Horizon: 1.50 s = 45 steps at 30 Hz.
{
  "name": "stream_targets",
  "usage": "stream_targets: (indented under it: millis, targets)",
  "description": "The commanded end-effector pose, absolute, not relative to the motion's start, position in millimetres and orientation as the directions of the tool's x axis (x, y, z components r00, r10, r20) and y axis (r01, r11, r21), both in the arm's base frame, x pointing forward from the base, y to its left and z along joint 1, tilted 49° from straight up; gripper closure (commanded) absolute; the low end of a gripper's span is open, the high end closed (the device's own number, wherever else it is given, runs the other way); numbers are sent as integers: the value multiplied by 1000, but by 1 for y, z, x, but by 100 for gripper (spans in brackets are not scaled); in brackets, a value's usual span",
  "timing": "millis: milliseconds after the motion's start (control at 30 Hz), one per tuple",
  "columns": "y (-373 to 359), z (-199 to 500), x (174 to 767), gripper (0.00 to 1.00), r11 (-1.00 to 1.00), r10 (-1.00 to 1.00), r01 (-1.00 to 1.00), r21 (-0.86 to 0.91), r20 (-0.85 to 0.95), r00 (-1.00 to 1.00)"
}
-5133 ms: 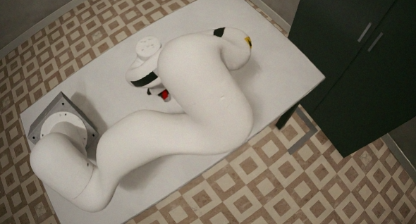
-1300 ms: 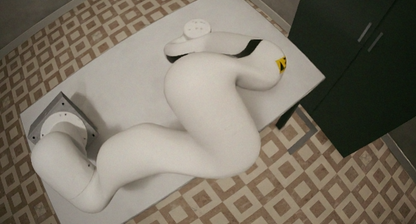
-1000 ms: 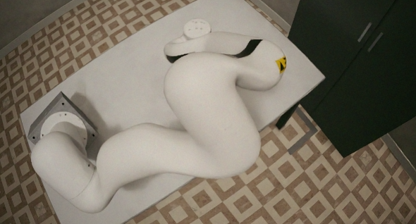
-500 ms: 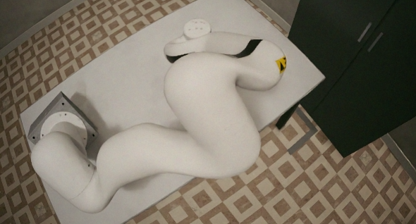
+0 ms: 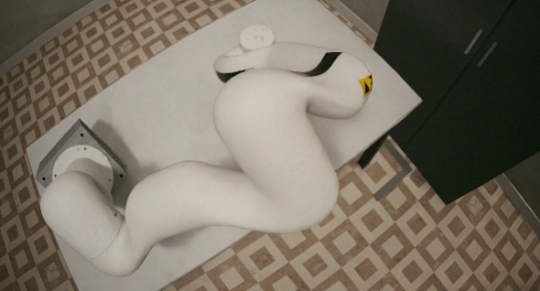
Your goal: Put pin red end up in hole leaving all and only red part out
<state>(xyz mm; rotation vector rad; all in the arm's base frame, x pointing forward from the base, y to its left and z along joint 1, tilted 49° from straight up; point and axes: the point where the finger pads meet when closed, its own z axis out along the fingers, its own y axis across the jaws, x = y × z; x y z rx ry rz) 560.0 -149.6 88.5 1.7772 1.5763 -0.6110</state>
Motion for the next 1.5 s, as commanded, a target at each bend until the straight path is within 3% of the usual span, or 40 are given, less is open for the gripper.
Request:
stream_targets:
  millis: [0, 1467]
  targets:
    - [-149, 89, 561, 100, -39, 667, 983, 178, -728, 158]
    - [-152, 86, 561, 100, -39, 667, 983, 178, -728, 158]
